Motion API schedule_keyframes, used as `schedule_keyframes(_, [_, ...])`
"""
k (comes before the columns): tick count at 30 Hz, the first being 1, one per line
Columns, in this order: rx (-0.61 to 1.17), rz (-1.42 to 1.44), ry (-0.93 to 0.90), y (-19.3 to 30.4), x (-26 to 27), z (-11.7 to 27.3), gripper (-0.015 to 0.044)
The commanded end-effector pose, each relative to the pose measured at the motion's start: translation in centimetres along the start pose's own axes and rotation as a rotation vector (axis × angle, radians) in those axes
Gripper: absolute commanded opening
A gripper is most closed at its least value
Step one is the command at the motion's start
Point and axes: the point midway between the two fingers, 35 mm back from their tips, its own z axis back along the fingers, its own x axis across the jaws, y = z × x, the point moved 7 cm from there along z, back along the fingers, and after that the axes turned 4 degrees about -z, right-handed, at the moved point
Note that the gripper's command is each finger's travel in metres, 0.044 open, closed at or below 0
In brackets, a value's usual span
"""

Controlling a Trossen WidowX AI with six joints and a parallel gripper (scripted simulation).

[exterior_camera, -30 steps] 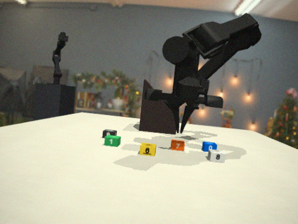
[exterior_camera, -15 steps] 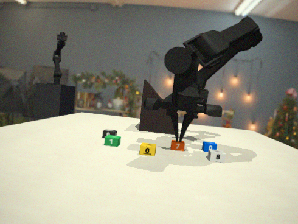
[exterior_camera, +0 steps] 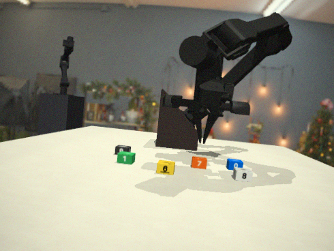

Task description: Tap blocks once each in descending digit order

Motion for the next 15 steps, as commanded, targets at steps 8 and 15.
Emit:
schedule_keyframes(8, [-0.015,0.006,0.006,0.0,0.0,7.3,0.0020])
schedule_keyframes(15, [-0.017,0.008,0.007,-4.4,-2.1,7.8,0.0020])
